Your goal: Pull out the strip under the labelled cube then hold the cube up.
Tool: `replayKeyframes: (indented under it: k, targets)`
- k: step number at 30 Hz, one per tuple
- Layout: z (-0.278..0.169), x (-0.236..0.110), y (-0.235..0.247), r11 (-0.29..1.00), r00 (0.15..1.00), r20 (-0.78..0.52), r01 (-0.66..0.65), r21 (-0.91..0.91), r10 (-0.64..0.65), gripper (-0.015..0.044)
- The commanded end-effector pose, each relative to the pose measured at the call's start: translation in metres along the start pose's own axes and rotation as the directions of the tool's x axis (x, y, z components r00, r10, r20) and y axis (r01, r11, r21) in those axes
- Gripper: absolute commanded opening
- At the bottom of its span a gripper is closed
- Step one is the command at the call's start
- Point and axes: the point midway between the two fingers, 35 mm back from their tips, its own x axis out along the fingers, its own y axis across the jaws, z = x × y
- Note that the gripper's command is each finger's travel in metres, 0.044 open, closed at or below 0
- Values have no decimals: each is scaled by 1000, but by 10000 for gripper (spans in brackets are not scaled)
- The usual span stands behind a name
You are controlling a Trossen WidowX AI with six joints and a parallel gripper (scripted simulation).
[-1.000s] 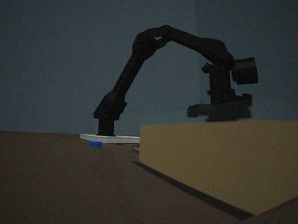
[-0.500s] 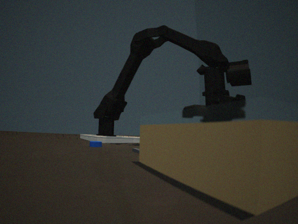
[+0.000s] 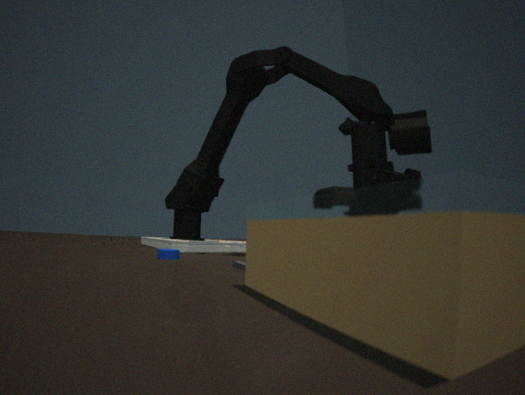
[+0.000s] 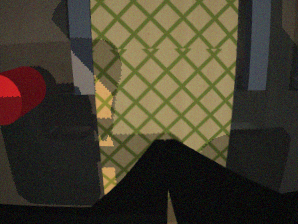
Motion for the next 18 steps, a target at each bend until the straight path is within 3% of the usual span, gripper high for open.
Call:
replayKeyframes:
  k: [1,18]
  targets:
    - [-13,5,-1,1000,1000,-21,9,-3,-9,0]
    - [-39,5,-1,1000,1000,-24,9,-3,-9,0]
